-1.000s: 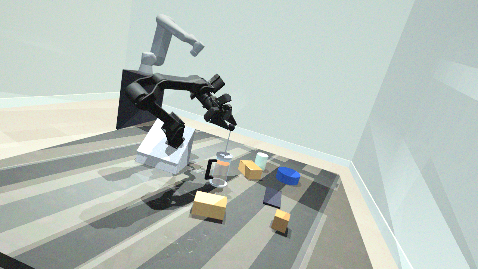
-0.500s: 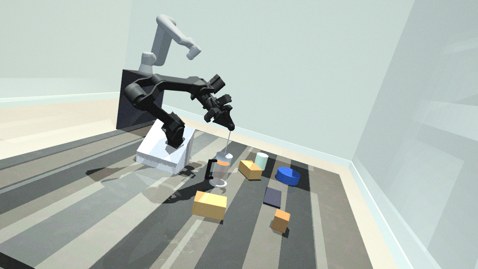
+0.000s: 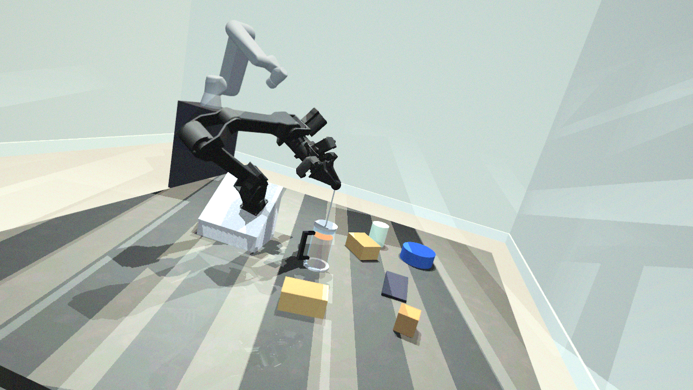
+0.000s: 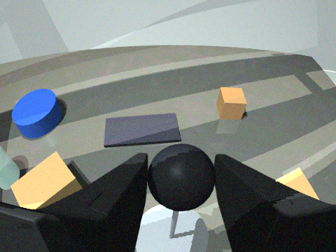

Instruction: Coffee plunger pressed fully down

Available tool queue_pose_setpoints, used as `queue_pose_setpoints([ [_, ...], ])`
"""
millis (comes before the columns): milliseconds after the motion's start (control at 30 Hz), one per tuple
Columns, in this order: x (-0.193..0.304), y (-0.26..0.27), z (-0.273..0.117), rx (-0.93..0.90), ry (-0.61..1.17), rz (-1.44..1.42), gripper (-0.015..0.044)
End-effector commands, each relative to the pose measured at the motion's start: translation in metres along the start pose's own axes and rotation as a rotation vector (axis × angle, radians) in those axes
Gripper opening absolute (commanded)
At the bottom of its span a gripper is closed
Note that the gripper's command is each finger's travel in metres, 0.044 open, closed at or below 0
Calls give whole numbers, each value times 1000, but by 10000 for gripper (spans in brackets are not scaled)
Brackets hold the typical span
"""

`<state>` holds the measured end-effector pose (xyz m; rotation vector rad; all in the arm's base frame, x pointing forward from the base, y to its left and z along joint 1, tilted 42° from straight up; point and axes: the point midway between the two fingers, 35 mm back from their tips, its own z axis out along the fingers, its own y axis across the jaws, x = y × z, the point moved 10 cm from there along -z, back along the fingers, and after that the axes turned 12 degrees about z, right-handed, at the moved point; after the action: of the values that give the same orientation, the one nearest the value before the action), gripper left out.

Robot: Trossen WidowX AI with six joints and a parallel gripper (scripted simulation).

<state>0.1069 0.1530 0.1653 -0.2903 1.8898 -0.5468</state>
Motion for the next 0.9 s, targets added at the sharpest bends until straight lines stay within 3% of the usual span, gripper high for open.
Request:
queue_pose_setpoints([
  [0,7,0,5,-1,12,-2,119],
  [867,39,2,31,-8,33,1,119],
])
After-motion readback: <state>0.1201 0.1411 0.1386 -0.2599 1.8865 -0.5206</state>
